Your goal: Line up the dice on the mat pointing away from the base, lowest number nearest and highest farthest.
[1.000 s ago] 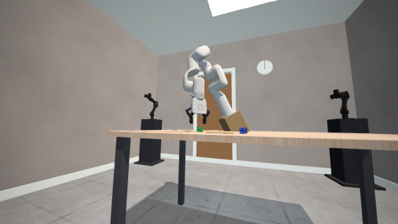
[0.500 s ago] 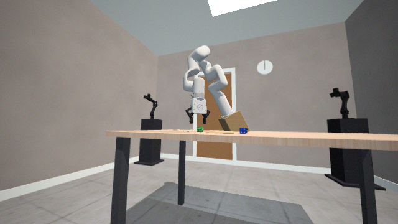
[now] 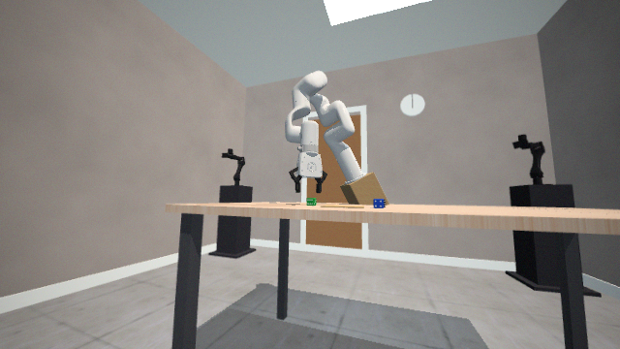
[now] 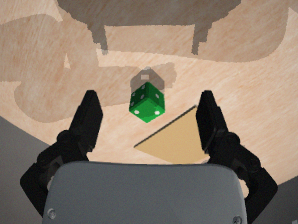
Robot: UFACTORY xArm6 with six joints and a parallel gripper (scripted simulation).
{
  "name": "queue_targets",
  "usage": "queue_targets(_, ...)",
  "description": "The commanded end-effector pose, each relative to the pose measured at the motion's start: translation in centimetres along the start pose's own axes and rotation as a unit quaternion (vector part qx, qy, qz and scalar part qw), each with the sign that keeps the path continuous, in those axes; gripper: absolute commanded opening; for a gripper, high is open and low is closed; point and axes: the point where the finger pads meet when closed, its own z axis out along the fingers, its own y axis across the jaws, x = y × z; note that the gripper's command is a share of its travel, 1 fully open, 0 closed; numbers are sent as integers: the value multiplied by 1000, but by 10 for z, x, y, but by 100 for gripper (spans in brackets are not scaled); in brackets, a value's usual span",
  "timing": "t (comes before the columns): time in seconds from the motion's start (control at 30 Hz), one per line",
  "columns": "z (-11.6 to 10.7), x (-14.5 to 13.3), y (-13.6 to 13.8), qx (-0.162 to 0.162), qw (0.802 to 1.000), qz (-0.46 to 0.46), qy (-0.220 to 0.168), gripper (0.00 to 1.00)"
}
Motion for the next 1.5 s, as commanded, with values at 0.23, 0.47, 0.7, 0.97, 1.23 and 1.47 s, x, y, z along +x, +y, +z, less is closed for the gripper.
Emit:
queue_targets(0.23,-1,-13,7,1,1000,0,-1,100)
queue_targets(0.47,-1,-37,23,1,1000,0,-1,100)
queue_targets(0.7,-1,-83,53,1,1000,0,-1,100)
queue_targets(0.97,-1,-130,84,1,1000,0,-1,100)
queue_targets(1.23,-1,-186,121,1,1000,0,-1,100)
queue_targets(1.47,-1,-207,134,1,1000,0,-1,100)
